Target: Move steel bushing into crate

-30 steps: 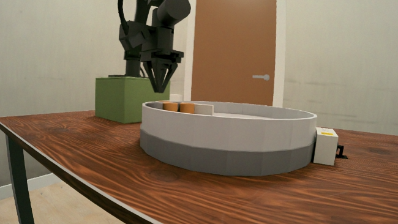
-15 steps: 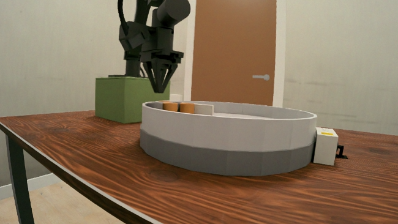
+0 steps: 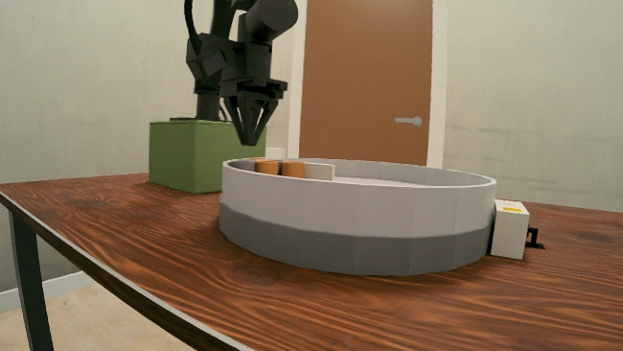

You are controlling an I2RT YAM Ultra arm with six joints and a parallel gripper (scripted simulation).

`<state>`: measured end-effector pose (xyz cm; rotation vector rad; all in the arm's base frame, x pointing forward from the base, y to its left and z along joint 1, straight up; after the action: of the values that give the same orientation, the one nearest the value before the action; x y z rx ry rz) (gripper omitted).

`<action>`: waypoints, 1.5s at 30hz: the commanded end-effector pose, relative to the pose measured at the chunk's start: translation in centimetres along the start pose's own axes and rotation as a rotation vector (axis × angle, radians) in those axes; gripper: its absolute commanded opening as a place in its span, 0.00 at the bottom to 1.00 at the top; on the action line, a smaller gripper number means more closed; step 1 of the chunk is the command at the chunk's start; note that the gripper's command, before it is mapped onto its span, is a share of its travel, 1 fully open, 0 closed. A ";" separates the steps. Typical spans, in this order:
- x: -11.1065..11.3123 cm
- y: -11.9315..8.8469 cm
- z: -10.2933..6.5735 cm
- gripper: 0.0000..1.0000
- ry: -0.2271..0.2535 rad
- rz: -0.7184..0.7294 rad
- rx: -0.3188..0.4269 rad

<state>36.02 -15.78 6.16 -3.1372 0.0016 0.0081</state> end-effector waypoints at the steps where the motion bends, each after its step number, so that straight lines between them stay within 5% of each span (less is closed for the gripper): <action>1: 0.4 -0.1 -1.4 0.15 0.039 -0.001 -0.022; 21: 0.4 -0.1 -1.4 0.15 0.040 -0.001 -0.022; 27: -0.1 -0.4 2.2 0.15 -0.004 -0.001 -0.003; 31: 1.1 0.1 0.1 0.15 0.066 -0.002 -0.033; 45: 1.0 0.1 0.1 0.15 0.060 -0.002 -0.031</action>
<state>35.93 -15.73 4.24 -3.1371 0.0021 0.0085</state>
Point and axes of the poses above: the point where the finger pads meet when closed, its own z axis out along the fingers, its own x axis across the jaws, y = z × x, the point moved 10 cm from there along -z, back along the fingers, and after that the axes turned 3 degrees about -z, right-handed, at the moved point
